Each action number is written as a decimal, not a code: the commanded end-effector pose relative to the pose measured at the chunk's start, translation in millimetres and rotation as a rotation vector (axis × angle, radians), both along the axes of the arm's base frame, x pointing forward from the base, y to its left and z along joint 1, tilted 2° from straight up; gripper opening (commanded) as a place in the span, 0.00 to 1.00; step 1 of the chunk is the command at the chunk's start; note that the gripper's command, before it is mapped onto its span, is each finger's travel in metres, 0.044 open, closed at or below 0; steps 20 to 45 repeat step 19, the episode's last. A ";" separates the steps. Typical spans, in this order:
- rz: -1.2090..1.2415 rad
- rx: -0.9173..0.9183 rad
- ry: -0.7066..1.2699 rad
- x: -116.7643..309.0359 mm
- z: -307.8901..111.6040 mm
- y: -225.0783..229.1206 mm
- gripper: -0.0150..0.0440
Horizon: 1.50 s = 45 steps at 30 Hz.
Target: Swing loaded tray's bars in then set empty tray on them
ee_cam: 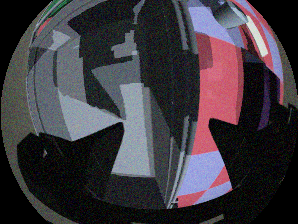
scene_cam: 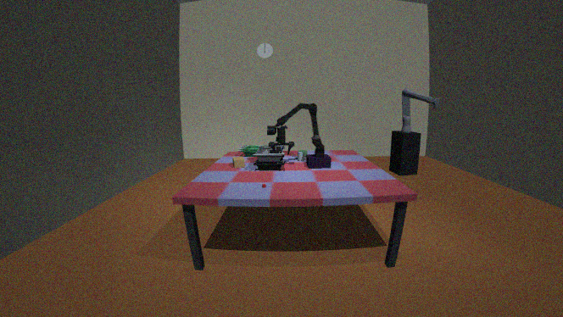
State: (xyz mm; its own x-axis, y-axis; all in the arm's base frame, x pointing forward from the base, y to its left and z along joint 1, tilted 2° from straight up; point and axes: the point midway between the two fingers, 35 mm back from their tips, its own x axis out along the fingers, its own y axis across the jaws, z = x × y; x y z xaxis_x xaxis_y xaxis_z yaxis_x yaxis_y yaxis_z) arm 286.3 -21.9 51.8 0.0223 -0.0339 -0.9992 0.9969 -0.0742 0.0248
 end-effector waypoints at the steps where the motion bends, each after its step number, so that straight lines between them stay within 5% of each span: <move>1: 0.000 -0.001 -0.007 4.2 16.2 0.4 1.00; 17: 0.001 -0.001 -0.004 -1.2 106.0 3.7 1.00; 45: 0.001 -0.001 -0.004 -1.5 106.9 3.7 1.00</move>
